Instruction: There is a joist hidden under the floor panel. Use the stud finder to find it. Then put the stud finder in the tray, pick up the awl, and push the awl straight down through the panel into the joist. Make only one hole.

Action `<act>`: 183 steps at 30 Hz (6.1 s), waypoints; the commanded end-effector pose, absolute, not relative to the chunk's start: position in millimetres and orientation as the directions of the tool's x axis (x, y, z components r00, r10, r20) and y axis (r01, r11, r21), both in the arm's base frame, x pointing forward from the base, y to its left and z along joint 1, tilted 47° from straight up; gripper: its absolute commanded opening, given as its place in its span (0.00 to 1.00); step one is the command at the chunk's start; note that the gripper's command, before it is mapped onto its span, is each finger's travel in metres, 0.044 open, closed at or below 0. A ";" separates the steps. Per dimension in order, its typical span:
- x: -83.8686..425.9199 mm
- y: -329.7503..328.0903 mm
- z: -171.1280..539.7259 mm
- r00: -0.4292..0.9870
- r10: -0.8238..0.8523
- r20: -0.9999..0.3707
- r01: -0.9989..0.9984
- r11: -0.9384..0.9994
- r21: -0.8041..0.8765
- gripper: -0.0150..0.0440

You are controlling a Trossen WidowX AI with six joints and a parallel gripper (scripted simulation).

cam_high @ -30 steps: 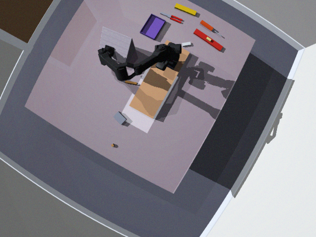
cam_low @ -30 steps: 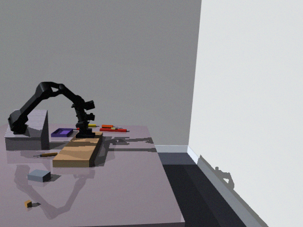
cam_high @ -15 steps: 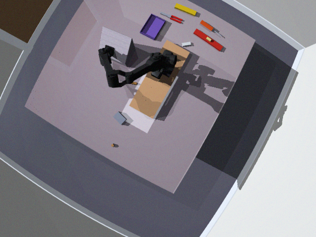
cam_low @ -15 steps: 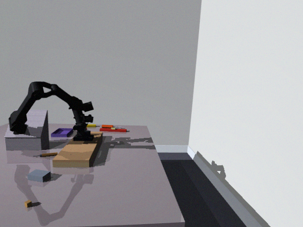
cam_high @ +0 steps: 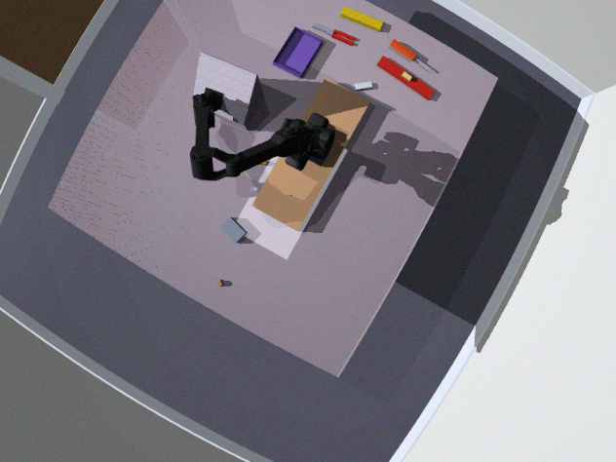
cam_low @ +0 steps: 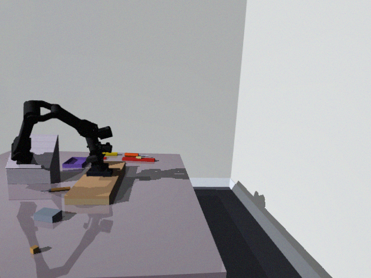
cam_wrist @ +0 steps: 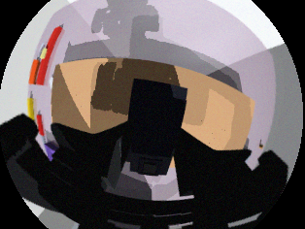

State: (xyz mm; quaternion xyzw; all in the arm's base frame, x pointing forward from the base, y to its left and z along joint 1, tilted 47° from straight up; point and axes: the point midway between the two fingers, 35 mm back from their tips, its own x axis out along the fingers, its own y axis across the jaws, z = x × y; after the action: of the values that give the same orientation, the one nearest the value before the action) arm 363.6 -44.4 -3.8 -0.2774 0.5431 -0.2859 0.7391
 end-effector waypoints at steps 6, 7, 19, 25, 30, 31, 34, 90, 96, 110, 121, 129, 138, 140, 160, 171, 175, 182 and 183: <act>357.6 -71.5 24.5 0.246 -0.727 -0.641 0.124 0.680 -0.723 0.25; 357.1 -74.2 27.4 0.246 -0.727 -0.641 0.124 0.680 -0.723 0.25; 350.9 -109.2 64.6 0.245 -0.729 -0.639 0.124 0.678 -0.725 0.25; 348.0 -125.4 82.1 0.245 -0.729 -0.639 0.124 0.677 -0.726 0.25; 345.6 -139.0 96.8 0.245 -0.730 -0.638 0.124 0.676 -0.726 0.25; 345.1 -141.7 99.7 0.246 -0.730 -0.638 0.124 0.676 -0.726 0.25; 343.7 -149.8 108.5 0.246 -0.731 -0.637 0.124 0.676 -0.727 0.25; 347.2 -101.1 205.0 0.255 -0.713 -0.653 0.081 0.689 -0.720 0.25; 368.9 -60.5 169.2 0.277 -0.654 -0.704 -0.069 0.717 -0.693 0.25; 386.0 45.8 77.6 0.272 -0.524 -0.807 -0.419 0.690 -0.590 0.25; 364.2 125.0 4.0 0.221 -0.455 -0.863 -0.654 0.587 -0.477 0.25; 331.1 173.4 -48.7 0.167 -0.430 -0.887 -0.790 0.480 -0.381 0.25; 280.3 213.9 -105.9 0.101 -0.429 -0.898 -0.902 0.340 -0.264 0.25; 267.5 220.6 -118.2 0.086 -0.433 -0.897 -0.921 0.308 -0.237 0.25; 181.0 238.6 -192.3 0.005 -0.487 -0.873 -0.992 0.106 -0.065 0.25; 182.4 219.2 -214.1 0.006 -0.487 -0.873 -0.992 0.106 -0.066 0.25; 182.4 211.4 -222.0 0.006 -0.488 -0.873 -0.992 0.106 -0.066 0.25; 181.7 197.4 -235.2 0.007 -0.489 -0.873 -0.992 0.106 -0.067 0.25; 181.6 195.3 -237.0 0.007 -0.489 -0.872 -0.992 0.106 -0.067 0.25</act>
State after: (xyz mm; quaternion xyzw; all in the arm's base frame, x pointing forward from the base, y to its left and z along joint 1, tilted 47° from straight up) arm 182.5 202.4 -230.4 -0.5865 0.6303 0.3169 0.3979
